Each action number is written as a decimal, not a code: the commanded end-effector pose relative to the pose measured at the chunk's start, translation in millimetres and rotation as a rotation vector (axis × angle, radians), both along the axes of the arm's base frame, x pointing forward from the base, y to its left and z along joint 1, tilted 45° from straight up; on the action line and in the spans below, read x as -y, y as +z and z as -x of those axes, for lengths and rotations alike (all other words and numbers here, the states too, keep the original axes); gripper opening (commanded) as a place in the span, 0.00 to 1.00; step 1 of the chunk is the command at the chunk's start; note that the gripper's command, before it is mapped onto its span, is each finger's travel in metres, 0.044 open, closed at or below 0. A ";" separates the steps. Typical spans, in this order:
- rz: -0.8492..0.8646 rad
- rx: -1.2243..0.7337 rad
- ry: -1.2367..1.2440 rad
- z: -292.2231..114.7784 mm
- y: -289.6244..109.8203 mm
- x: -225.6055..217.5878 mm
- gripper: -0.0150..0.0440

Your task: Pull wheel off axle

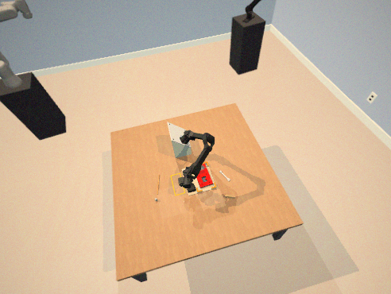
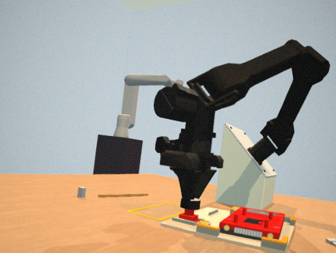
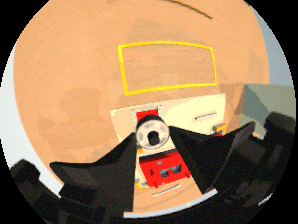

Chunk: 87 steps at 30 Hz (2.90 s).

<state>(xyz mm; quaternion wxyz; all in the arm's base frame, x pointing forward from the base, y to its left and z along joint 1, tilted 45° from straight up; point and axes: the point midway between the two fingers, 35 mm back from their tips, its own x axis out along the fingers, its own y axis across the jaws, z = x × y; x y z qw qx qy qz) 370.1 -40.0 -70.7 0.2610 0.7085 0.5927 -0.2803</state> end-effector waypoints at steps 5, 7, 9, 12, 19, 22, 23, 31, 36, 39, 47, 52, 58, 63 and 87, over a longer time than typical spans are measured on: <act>0.001 0.002 -0.004 0.1 3.9 5.1 0.25; 0.001 0.002 -0.004 0.2 4.3 5.6 0.25; 0.001 0.002 -0.005 0.2 4.8 6.1 0.25; 0.001 0.002 -0.005 0.4 5.5 6.8 0.25; 0.001 0.002 -0.005 0.7 7.1 8.4 0.25; 0.001 0.002 -0.006 0.9 7.8 9.1 0.25; 0.001 0.002 -0.006 0.9 8.0 9.4 0.25; 0.001 0.002 -0.006 1.3 9.8 11.2 0.25; 0.000 0.002 -0.006 1.6 11.0 12.4 0.25; 0.000 0.002 -0.007 1.7 11.7 13.1 0.25; 0.000 0.001 -0.007 2.2 13.5 15.0 0.25; 0.000 0.001 -0.008 2.4 14.7 16.1 0.25; 0.000 0.001 -0.008 2.8 16.1 17.5 0.25; 0.000 0.001 -0.008 3.1 17.2 18.7 0.25; 0.000 0.001 -0.010 11.0 47.8 46.3 0.76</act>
